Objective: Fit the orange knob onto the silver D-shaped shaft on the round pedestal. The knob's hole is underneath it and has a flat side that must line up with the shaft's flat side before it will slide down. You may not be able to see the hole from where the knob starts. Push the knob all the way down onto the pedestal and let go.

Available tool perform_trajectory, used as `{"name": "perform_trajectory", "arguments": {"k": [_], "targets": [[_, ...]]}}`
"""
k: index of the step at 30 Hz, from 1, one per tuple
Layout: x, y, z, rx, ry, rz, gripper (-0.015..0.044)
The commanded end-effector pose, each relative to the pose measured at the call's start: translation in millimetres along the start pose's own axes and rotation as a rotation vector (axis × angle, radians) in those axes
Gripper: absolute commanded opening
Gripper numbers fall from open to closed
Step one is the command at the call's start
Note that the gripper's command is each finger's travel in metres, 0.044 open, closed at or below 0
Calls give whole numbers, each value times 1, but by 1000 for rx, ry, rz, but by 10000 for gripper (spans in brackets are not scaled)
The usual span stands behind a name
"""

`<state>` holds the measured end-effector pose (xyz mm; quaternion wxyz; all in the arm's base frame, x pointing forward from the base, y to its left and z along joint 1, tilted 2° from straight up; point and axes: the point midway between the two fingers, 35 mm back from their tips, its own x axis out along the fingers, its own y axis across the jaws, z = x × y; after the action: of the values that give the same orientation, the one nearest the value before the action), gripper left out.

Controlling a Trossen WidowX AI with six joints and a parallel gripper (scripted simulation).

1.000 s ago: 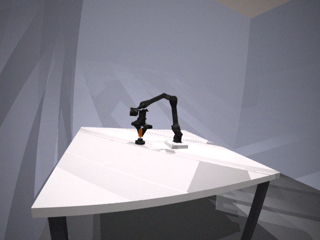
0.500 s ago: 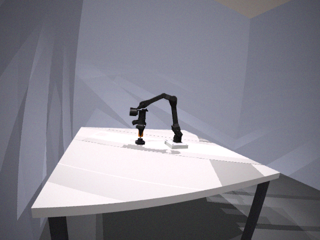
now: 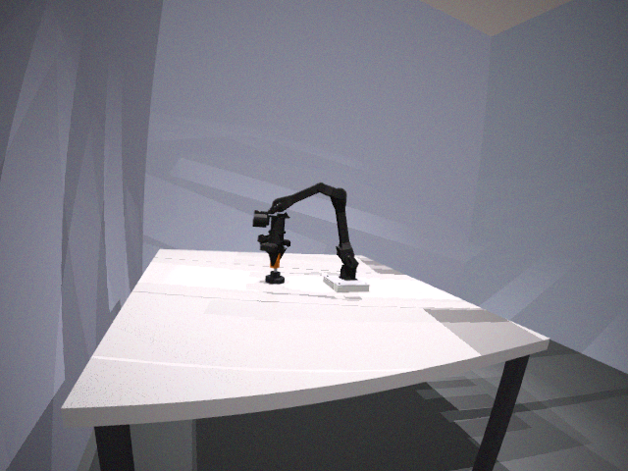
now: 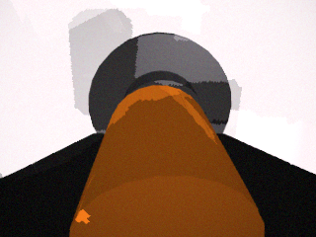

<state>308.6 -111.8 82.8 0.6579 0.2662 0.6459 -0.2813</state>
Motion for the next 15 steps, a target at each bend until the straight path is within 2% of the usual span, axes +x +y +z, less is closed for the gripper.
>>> {"name": "perform_trajectory", "arguments": {"k": [1,15], "targets": [[-1,0,2,7,-10,0,0],[1,-2,-1,7,-10,-1,0]]}}
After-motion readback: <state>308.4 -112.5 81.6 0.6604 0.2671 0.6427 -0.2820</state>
